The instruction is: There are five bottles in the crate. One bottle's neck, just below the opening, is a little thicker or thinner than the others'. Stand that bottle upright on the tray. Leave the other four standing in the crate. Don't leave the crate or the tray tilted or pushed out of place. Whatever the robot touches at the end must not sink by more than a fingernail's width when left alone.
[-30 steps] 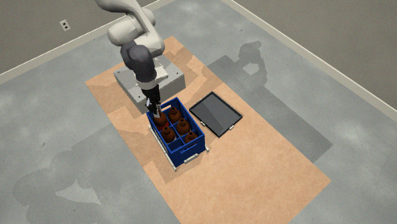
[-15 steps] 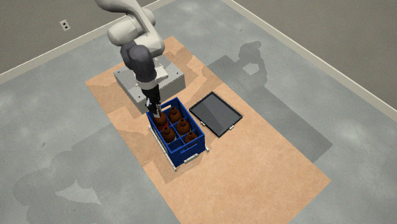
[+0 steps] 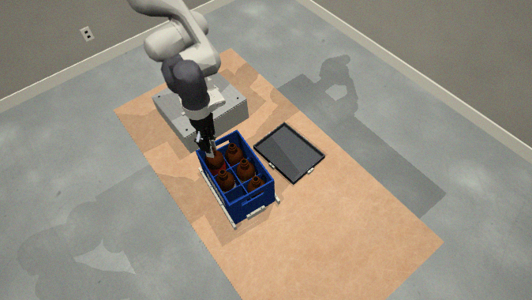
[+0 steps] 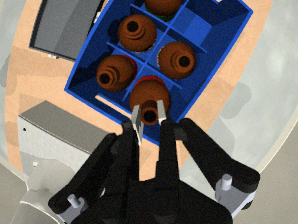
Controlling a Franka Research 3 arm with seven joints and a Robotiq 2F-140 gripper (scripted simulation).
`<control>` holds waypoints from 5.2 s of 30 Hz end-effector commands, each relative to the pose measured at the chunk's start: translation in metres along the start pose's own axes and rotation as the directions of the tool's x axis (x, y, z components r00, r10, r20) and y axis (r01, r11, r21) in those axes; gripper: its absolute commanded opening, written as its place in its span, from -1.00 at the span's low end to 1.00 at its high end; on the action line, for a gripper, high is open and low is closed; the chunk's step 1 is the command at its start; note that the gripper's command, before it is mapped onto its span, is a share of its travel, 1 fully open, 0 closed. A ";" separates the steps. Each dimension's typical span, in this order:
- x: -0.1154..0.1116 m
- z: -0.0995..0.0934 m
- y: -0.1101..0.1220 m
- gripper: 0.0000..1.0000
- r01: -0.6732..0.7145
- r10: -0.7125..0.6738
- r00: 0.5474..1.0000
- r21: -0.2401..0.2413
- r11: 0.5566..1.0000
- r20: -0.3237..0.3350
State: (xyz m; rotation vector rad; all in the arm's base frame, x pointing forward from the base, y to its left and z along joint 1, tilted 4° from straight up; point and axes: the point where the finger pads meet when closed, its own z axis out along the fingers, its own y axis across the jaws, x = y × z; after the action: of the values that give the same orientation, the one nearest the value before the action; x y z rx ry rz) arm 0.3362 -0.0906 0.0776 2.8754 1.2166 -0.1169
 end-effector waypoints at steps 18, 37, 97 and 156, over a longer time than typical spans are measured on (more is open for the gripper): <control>0.001 -0.014 0.003 -0.80 -0.002 0.002 1.000 -0.005 1.000 -0.001; 0.001 -0.034 0.004 -0.80 -0.002 0.002 1.000 -0.005 1.000 -0.001; 0.001 -0.045 0.005 -0.80 -0.002 0.002 1.000 -0.005 1.000 -0.001; 0.003 -0.084 0.003 -0.80 -0.002 0.002 1.000 -0.005 1.000 -0.001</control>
State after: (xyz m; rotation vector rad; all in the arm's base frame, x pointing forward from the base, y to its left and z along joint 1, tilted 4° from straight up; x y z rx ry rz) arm 0.3449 -0.0889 0.1581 2.8702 1.2163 -0.1148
